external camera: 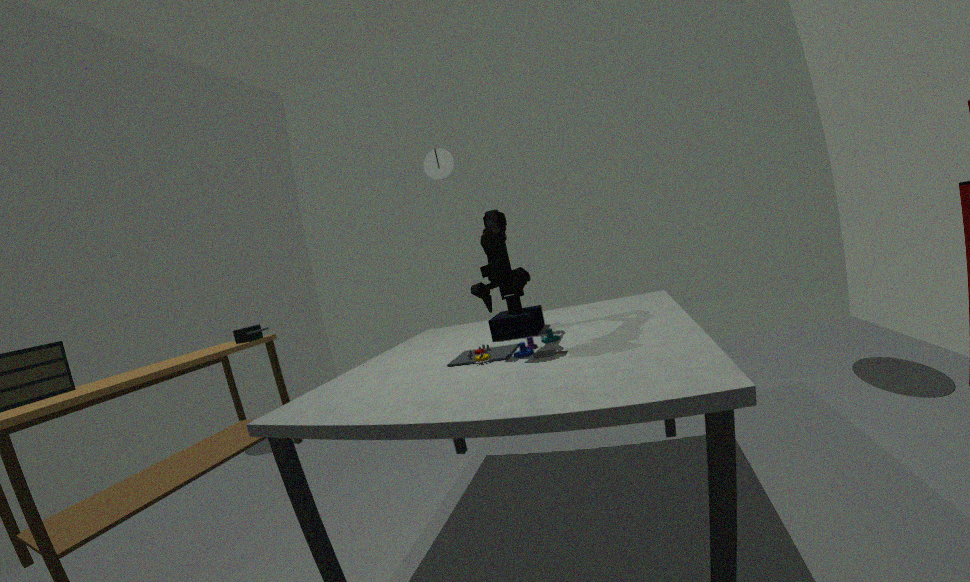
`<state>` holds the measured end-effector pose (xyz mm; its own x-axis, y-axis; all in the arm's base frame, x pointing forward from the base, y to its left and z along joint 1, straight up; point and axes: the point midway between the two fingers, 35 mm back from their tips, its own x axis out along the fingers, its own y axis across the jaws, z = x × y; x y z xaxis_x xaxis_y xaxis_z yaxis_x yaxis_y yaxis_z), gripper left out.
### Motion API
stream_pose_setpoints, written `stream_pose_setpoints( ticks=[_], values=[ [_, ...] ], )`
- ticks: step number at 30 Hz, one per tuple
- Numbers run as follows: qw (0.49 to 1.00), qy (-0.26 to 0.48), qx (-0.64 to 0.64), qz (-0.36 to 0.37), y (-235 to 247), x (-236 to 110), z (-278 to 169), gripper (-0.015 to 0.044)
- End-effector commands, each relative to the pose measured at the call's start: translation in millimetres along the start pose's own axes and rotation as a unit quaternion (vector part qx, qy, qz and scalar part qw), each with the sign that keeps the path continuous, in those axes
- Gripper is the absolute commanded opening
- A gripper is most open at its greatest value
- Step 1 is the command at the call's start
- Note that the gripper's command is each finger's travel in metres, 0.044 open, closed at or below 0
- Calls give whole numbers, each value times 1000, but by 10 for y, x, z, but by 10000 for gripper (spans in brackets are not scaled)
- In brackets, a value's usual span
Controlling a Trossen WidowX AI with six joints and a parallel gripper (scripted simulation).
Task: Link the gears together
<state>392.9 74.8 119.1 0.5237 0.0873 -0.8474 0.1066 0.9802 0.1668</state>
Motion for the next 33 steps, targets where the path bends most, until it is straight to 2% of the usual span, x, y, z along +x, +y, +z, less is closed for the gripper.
stream_pose_setpoints(
  ticks=[1,3,6,33],
  values=[
    [988,144,25,-45,66,417,-436,440],
    [976,202,37,-72,76,554,-632,440],
    [965,240,44,-92,79,652,-723,440],
    [965,242,45,-94,31,938,-840,440]
  ],
)
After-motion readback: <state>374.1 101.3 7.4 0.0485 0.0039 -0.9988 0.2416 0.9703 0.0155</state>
